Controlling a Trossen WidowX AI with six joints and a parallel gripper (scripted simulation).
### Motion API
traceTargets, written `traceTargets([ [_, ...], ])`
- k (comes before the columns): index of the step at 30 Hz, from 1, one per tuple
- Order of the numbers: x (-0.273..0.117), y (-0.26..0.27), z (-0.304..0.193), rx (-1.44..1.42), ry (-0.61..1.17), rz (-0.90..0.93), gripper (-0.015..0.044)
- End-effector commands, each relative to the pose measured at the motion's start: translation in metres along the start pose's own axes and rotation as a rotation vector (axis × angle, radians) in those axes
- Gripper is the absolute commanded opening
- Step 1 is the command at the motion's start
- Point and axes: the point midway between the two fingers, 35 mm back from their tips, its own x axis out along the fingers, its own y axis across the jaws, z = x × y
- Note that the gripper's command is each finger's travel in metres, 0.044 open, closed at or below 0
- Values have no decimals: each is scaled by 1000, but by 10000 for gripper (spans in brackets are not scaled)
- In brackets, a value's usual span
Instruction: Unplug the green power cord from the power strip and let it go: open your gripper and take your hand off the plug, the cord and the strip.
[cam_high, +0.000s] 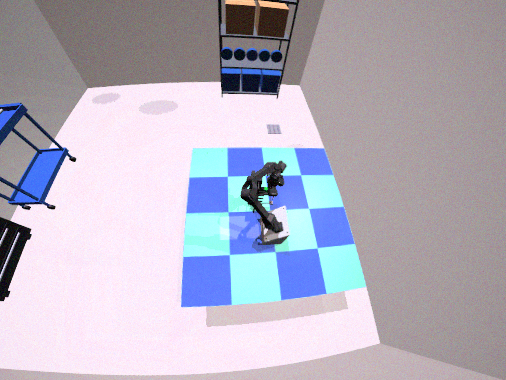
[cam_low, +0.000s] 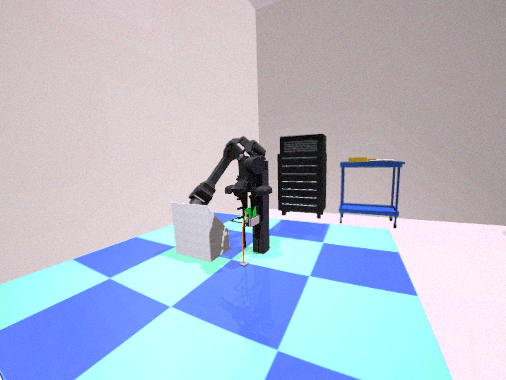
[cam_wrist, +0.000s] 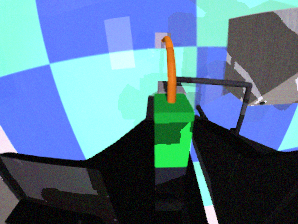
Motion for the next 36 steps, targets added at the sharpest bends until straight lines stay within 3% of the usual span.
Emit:
traceTargets([
  [1,-10,-3,41,32,-84,3,0],
  [5,-12,-4,48,32,-84,3,0],
  [11,-9,-3,36,17,-85,0,157],
  [36,-15,-2,22,33,-79,2,160],
])
